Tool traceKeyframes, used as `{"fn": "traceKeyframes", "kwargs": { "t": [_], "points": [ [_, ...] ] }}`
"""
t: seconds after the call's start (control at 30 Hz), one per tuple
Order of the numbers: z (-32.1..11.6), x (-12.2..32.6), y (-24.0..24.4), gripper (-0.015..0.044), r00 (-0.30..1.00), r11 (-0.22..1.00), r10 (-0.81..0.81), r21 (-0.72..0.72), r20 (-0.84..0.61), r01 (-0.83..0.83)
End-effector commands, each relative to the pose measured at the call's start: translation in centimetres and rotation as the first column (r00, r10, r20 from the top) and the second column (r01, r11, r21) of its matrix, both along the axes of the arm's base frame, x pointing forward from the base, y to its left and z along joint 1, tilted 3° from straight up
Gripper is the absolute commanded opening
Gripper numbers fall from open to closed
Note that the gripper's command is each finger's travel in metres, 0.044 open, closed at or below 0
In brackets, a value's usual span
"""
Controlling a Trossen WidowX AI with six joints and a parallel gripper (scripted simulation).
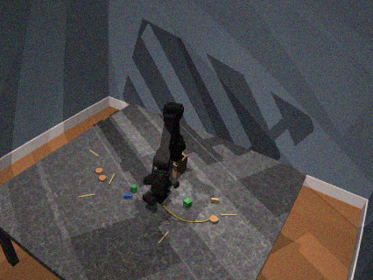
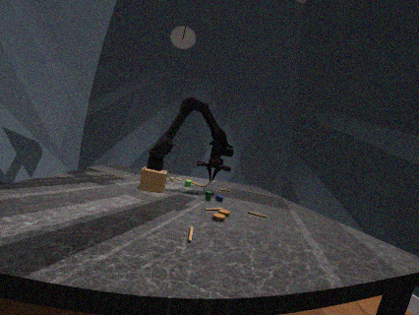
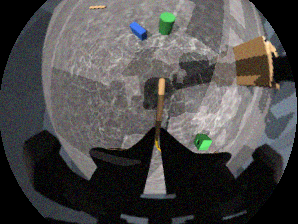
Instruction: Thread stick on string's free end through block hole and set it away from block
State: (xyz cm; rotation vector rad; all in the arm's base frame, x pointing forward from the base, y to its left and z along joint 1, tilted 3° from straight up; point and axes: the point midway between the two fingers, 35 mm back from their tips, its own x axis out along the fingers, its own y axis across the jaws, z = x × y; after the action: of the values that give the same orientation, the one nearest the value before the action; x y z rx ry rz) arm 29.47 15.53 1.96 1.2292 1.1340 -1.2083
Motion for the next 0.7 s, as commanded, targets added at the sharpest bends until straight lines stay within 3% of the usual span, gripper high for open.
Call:
{"fn": "traceKeyframes", "kwargs": {
  "t": [0.0, 0.67],
  "points": [
    [0.5, 0.1, 0.5, 0.0, 1.0, 1.0, -0.004, -0.012, 0.005, 0.004],
    [2.1, -0.6, 2.1, 0.0, 1.0, 0.997, -0.01, -0.078, -0.009, 0.009]
  ]
}}
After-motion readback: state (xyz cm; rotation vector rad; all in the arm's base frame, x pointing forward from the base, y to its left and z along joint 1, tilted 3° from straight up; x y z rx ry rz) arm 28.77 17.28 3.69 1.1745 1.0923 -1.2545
